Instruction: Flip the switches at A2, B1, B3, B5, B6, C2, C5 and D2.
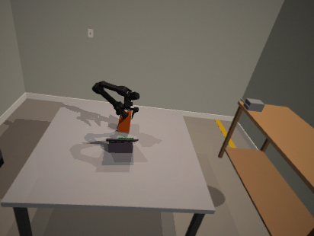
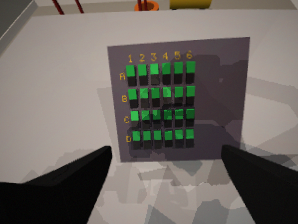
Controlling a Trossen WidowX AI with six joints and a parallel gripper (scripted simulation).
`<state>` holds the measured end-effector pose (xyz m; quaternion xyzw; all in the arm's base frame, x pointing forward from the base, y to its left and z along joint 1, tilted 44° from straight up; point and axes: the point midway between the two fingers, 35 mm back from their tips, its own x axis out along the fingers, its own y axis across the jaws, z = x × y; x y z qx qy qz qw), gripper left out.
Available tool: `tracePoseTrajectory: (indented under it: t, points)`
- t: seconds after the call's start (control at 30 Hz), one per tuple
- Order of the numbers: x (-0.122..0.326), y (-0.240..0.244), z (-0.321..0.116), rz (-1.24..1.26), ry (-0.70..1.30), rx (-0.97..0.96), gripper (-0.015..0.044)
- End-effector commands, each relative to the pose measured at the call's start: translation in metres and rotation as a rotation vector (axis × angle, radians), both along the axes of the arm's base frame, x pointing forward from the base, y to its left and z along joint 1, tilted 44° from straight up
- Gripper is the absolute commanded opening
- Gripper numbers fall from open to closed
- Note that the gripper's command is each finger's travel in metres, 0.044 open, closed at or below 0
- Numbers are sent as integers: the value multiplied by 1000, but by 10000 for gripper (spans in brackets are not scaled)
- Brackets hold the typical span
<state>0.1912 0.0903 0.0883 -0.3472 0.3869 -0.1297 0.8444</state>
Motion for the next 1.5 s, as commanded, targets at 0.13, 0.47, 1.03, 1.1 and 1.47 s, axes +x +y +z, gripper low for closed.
tracePoseTrajectory:
  t: [0.13,0.47,1.03,1.1,1.47]
  points:
    - [44,11,-22,-1,30,10,269]
    - [110,4,-43,6,24,-7,6]
    - [137,-15,-65,-12,40,-9,0]
    - [141,-18,-68,-12,39,-10,0]
    - [149,-24,-76,-12,39,-10,0]
